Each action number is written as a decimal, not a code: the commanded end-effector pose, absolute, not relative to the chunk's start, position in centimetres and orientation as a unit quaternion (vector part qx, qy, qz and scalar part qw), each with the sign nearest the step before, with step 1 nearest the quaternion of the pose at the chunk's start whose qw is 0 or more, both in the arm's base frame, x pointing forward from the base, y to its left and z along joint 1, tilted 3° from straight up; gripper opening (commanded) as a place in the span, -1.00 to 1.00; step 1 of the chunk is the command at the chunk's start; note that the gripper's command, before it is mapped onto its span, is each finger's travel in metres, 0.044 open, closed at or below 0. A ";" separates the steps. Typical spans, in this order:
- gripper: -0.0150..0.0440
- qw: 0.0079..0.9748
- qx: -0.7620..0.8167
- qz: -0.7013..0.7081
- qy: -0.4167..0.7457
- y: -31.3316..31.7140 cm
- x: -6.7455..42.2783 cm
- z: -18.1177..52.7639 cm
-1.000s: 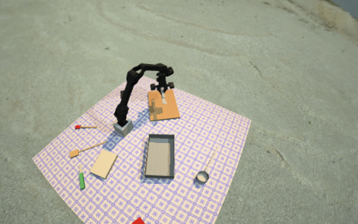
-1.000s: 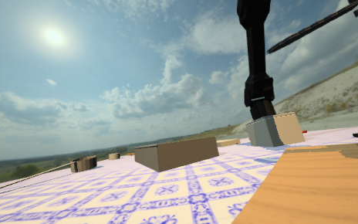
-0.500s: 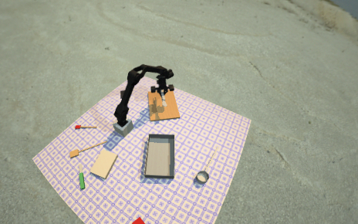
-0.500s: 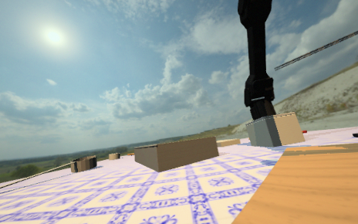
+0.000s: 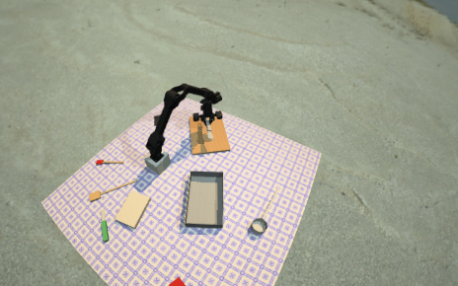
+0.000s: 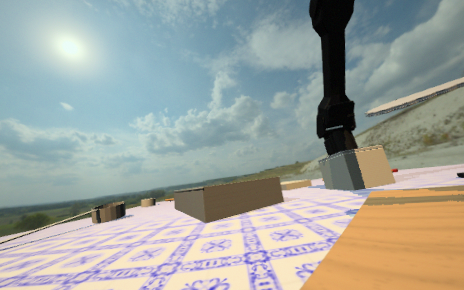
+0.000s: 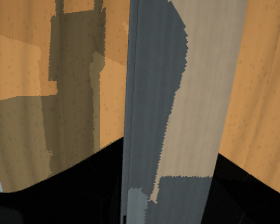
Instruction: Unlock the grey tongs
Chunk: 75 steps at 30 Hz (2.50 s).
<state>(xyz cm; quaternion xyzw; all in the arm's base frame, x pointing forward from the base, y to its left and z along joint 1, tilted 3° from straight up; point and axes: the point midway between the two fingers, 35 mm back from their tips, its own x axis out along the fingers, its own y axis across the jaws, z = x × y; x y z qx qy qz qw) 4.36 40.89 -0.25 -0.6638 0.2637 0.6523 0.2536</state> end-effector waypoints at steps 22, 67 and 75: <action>-0.02 0.253 -0.664 0.652 0.265 40.7 4.4 -1.8; 1.00 0.251 -0.663 0.656 0.260 30.1 -5.9 11.6; 1.00 0.251 -0.663 0.656 0.260 30.1 -5.9 11.6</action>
